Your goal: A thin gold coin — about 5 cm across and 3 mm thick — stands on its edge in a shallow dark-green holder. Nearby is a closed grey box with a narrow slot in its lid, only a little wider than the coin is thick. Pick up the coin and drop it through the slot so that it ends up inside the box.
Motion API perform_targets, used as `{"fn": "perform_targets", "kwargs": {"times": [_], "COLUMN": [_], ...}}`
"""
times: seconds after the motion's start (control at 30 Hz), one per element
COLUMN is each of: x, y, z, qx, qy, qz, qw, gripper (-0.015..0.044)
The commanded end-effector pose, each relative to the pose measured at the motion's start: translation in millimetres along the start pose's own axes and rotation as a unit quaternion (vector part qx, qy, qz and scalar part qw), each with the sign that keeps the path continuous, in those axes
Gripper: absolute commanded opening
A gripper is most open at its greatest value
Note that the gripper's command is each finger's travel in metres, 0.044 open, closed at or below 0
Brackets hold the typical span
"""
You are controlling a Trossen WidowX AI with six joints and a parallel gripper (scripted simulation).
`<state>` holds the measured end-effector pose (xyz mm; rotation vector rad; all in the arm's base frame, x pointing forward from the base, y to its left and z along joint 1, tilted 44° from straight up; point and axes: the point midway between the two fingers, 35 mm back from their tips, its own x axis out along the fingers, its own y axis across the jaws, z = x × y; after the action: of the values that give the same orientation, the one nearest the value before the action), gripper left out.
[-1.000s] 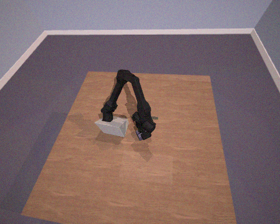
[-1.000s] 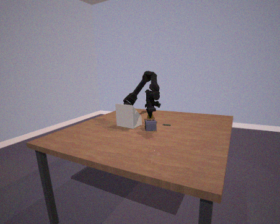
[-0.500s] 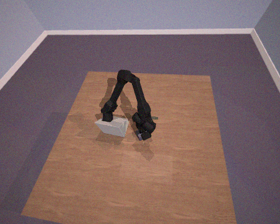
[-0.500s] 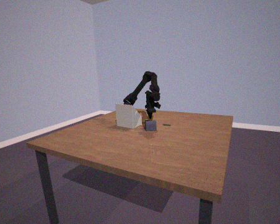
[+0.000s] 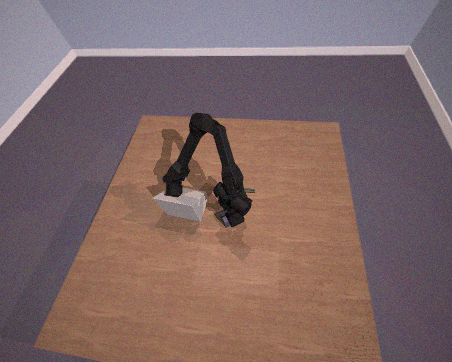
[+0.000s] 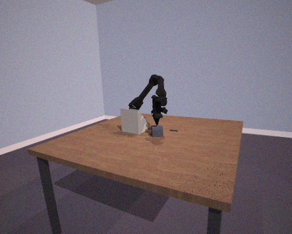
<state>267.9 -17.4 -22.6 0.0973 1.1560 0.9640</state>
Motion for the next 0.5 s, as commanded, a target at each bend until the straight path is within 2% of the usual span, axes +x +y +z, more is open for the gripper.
{"fn": "perform_targets", "kwargs": {"times": [0.0, 0.17, 0.47], "x": [0, 0, -30], "y": [0, 0, 0], "z": [0, 0, 0], "qx": [0.000, 0.000, 0.001], "qy": [0.000, 0.000, 0.000], "qz": [0.000, 0.000, 0.001], "qw": [1.000, 1.000, 1.000], "gripper": [0.0161, 0.0161, 0.0397]}}
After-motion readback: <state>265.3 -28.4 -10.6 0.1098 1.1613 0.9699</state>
